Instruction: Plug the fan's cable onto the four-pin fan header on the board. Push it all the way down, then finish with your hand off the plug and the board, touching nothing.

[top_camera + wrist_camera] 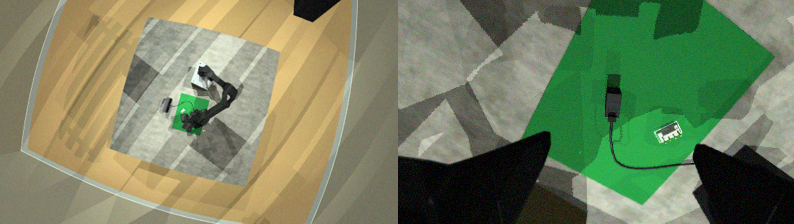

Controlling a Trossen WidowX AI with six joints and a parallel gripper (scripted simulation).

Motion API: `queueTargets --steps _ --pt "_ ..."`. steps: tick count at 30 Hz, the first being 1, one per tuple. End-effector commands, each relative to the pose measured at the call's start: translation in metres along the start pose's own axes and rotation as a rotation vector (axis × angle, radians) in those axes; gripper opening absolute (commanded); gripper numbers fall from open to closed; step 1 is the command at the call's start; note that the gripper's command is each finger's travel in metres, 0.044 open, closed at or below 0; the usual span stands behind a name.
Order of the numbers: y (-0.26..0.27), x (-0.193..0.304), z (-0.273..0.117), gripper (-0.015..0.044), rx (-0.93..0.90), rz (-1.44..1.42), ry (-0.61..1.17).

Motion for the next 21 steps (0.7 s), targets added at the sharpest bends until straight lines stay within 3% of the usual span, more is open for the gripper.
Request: queueTargets --steps 1,5,21 --pt "-0.004 0.001 0.031 0.044 -0.01 0.016 0.004" --pt "0.001 0.003 0.09 0.044 -0.015 0.016 0.0" --pt "0.001 0.003 0.104 0.044 -0.015 0.016 0.0"
Point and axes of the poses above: the point midway between the two fingers, 35 mm back from their tips, its own z axis out along the fingers, its own y axis across the jaws, x = y × z, the point moved 5 cm from there along -z, back along the fingers, and after that the axes turned 12 degrees about -z, right-handed, at the moved point
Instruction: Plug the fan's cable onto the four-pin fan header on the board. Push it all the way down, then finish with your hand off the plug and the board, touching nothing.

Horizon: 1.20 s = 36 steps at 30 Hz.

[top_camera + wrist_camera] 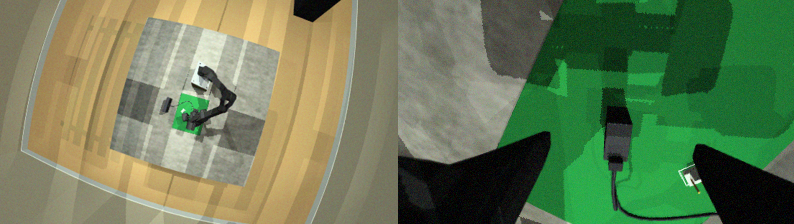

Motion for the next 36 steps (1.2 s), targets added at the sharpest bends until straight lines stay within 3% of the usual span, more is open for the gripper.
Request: queueTargets --steps 1,29,36 --pt "0.0 0.001 0.009 0.044 -0.006 0.008 0.002" --pt "0.001 0.002 0.047 0.044 -0.008 0.009 0.001" --pt "0.002 0.001 0.044 0.0256 -0.008 0.002 -0.001"
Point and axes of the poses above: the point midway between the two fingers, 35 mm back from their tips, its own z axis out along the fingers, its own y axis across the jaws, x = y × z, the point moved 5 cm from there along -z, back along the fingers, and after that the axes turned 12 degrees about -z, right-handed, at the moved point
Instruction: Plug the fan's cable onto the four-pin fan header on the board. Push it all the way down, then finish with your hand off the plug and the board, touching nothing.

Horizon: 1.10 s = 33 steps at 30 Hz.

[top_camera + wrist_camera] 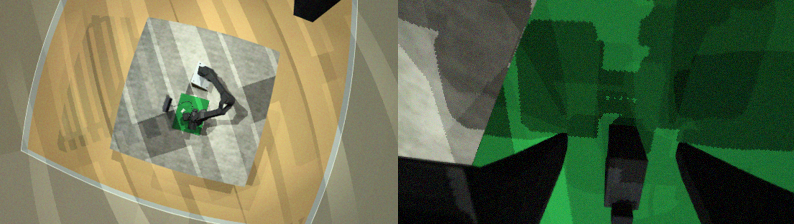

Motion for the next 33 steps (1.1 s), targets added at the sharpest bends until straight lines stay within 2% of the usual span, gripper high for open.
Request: queueTargets --steps 1,10,14,19,26,33 --pt "0.0 0.0 0.0 0.023 0.0 -0.001 -0.001" --pt "0.0 0.0 0.0 0.0 0.0 -0.001 -0.001" --pt "0.0 0.0 -0.003 0.0 0.001 -0.001 0.0" --pt "0.0 0.0 -0.05 0.0 0.002 0.006 0.002" --pt "-0.004 0.001 -0.049 0.0 0.003 0.028 0.003" --pt "-0.024 0.016 -0.049 0.0 0.008 0.262 0.005"
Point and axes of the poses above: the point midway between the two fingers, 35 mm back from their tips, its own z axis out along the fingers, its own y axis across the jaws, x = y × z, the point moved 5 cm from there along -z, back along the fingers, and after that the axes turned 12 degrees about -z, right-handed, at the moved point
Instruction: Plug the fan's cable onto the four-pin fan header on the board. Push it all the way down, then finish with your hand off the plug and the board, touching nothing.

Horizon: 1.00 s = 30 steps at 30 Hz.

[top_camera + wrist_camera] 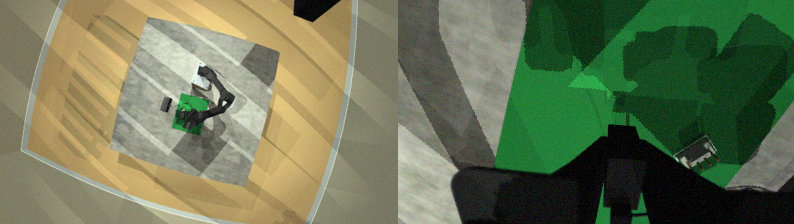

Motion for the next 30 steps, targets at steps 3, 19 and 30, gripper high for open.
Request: queueTargets --steps 3,19,30 --pt "-0.021 0.013 0.0 0.0 0.003 0.216 0.004" --pt "-0.069 0.05 0.0 0.0 0.002 0.764 0.003" --pt "-0.073 0.053 0.002 0.0 0.002 0.814 0.003"
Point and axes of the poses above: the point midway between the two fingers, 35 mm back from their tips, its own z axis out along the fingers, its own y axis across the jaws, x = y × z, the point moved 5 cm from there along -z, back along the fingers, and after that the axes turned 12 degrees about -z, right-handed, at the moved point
